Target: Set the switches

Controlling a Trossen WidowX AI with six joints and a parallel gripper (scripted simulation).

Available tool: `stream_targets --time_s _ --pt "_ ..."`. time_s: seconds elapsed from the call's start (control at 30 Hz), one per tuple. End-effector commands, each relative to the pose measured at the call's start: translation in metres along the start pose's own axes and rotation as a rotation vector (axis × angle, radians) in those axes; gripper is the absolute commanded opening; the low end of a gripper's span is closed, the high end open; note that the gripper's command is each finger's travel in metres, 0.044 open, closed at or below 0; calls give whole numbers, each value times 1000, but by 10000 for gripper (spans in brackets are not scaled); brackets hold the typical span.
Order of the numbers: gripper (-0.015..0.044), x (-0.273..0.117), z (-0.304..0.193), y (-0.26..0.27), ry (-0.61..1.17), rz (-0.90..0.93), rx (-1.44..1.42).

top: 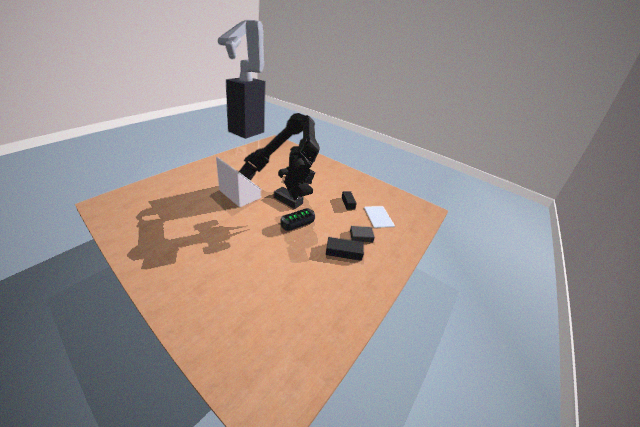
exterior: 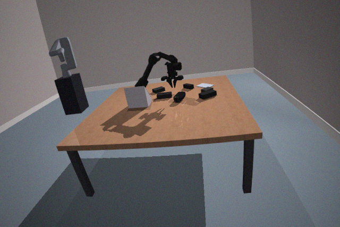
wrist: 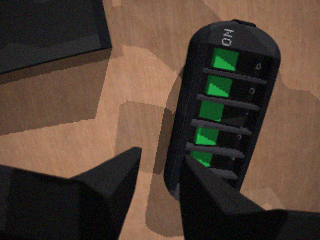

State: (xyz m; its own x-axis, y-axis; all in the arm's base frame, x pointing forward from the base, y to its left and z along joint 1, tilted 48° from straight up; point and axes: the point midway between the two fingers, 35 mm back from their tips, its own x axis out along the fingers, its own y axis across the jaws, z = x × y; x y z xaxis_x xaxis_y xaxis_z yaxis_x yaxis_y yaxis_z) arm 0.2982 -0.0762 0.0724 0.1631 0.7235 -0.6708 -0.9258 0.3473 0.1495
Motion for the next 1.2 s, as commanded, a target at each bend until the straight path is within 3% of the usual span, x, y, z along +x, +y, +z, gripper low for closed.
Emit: stream_targets --time_s 0.0,0.3,0.4,0.97,1.17 --pt "184 0 0 0 0 0 0" --pt "420 0 0 0 0 0 0" --pt "440 0 0 0 0 0 0" --pt "0 34 -34 -85 3 177 13" --pt "0 51 -47 -101 -3 228 27"
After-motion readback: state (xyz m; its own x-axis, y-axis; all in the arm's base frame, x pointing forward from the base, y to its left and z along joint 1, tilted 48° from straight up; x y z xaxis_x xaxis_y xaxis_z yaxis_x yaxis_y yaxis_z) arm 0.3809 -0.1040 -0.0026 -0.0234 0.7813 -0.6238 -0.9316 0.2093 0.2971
